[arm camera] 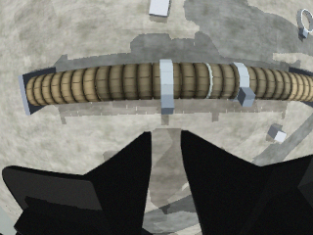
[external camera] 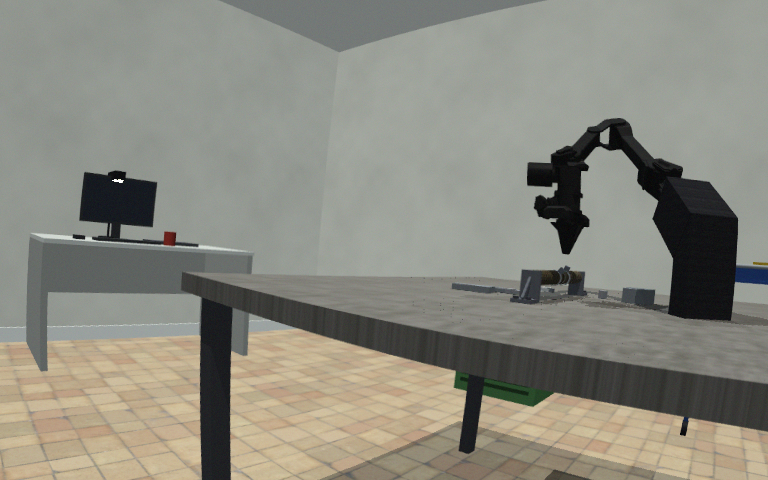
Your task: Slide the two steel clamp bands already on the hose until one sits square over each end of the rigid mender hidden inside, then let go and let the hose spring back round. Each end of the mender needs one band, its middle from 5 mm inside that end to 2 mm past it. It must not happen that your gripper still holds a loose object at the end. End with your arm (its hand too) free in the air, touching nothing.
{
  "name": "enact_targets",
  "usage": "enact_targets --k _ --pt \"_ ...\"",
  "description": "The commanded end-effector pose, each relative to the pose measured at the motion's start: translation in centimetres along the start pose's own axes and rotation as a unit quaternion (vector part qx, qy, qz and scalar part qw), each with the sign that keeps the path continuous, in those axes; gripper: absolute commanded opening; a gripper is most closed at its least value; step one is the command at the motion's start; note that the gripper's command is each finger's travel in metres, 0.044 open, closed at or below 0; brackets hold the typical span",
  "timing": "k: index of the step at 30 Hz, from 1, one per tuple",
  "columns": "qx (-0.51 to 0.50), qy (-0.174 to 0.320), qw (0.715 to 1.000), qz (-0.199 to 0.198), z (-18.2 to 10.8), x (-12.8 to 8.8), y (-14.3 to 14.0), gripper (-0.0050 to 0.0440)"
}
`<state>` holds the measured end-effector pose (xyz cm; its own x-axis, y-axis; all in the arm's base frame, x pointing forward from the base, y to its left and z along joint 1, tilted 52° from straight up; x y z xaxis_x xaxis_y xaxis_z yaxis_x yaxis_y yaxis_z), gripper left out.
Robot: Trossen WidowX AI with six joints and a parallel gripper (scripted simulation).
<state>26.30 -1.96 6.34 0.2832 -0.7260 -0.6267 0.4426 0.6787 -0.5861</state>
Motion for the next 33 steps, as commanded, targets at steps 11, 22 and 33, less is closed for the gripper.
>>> enact_targets --k 11,22,33 --pt "0.002 -0.001 1.0 0.0 0.1 -0.6 -0.1 0.0234" --pt "0.002 -0.001 1.0 0.0 0.1 -0.6 -0.1 0.044" --pt "0.002 -0.001 1.0 0.0 0.0 -3.5 -0.1 0.044"
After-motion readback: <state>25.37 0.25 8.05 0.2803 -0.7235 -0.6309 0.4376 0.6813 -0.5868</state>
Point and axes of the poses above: the point midway between the two fingers, 35 mm back from their tips, its own x axis out along the fingers, its own y axis across the jaws, z = x × y, the point moved 5 cm from there along -x, back along the fingers, and after that the axes turned 9 degrees about x, right-handed, at the moved point
